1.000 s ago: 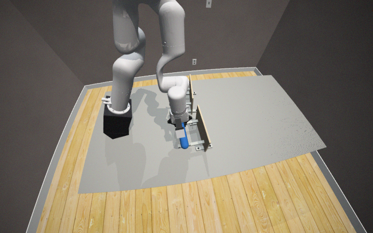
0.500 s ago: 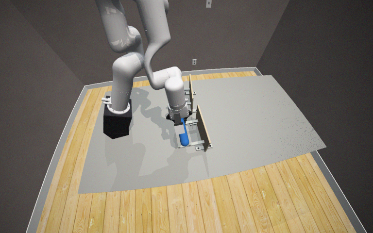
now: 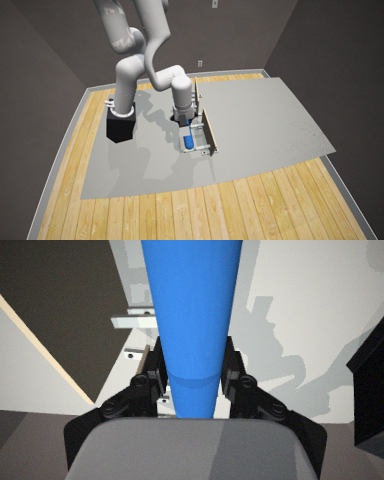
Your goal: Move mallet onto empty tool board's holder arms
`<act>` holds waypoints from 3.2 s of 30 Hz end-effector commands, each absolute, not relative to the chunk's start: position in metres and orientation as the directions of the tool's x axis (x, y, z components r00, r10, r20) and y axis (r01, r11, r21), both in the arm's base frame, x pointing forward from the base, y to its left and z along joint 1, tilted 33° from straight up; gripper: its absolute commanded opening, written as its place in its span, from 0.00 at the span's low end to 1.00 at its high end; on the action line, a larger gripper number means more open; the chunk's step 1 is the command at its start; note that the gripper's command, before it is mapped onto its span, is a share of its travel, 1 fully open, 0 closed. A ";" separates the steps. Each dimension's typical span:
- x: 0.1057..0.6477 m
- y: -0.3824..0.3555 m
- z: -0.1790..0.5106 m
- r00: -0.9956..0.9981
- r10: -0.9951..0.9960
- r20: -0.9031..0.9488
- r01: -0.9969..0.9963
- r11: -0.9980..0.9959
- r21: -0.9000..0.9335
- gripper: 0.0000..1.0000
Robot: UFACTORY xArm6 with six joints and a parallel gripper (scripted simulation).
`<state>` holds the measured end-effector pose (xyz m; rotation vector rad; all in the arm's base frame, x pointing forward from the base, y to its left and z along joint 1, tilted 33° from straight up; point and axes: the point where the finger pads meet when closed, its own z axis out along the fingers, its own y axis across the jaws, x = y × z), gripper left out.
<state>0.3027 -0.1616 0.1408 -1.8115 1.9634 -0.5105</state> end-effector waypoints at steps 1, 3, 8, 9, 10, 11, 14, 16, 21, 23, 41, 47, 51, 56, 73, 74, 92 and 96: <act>0.307 -0.154 0.143 -0.061 -0.996 -0.062 -0.850 0.084 -0.521 0.00; 0.309 -0.151 0.143 -0.059 -0.996 -0.064 -0.853 0.084 -0.516 0.00; 0.318 -0.130 0.144 -0.053 -0.996 -0.077 -0.870 0.084 -0.486 0.00; 0.320 -0.123 0.144 -0.051 -0.995 -0.080 -0.875 0.084 -0.477 0.00; 0.323 -0.115 0.144 -0.050 -0.995 -0.082 -0.880 0.083 -0.467 0.00; 0.326 -0.107 0.145 -0.049 -0.995 -0.084 -0.886 0.082 -0.457 0.00; 0.332 -0.086 0.146 -0.048 -0.995 -0.084 -0.898 0.080 -0.433 0.00; 0.335 -0.073 0.146 -0.048 -0.995 -0.082 -0.904 0.079 -0.421 0.00; 0.339 -0.053 0.148 -0.050 -0.996 -0.077 -0.911 0.077 -0.406 0.00; 0.342 -0.031 0.149 -0.052 -0.996 -0.067 -0.916 0.074 -0.394 0.00; 0.340 0.079 0.162 -0.069 -0.997 -0.021 -0.897 0.071 -0.436 0.00; 0.334 0.114 0.167 -0.070 -0.997 -0.027 -0.875 0.074 -0.479 0.00; 0.328 0.137 0.171 -0.068 -0.997 -0.040 -0.856 0.079 -0.511 0.00; 0.324 0.148 0.173 -0.066 -0.997 -0.048 -0.846 0.081 -0.527 0.00; 0.323 0.156 0.174 -0.189 -0.973 -0.134 -0.822 0.231 -0.520 0.00; 0.323 0.156 0.174 -0.190 -0.972 -0.135 -0.822 0.233 -0.520 0.00; 0.354 0.157 0.131 -0.193 -0.972 -0.132 -0.817 0.234 -0.527 0.00; 0.363 0.158 0.118 -0.193 -0.972 -0.132 -0.817 0.233 -0.528 0.00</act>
